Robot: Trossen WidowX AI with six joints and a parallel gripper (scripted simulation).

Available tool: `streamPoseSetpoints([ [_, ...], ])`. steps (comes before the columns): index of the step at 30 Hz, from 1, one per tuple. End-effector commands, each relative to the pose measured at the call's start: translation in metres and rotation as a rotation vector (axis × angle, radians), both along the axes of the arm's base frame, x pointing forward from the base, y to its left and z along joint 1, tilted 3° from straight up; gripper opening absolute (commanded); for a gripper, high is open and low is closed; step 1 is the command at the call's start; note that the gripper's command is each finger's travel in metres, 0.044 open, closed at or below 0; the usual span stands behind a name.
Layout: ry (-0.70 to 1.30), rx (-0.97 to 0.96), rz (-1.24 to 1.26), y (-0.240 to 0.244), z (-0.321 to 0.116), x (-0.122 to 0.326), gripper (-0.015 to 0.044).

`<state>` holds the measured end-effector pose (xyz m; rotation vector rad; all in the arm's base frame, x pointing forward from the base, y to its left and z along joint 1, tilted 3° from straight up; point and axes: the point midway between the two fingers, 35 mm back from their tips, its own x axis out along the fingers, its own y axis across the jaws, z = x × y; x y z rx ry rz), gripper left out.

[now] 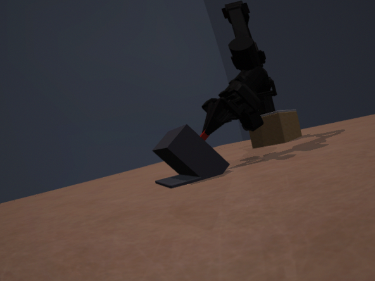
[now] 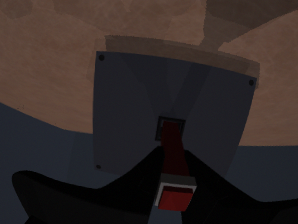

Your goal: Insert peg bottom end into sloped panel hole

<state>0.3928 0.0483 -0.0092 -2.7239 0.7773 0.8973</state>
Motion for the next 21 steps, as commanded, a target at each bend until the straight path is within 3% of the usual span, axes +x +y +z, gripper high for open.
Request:
streamPoseSetpoints([
  [1, 0.005, -0.002, 0.003, -0.0010, -0.0035, 0.0017, 0.0000],
  [21, 0.005, -0.003, 0.003, -0.0055, -0.0095, 0.0088, 0.0000],
])
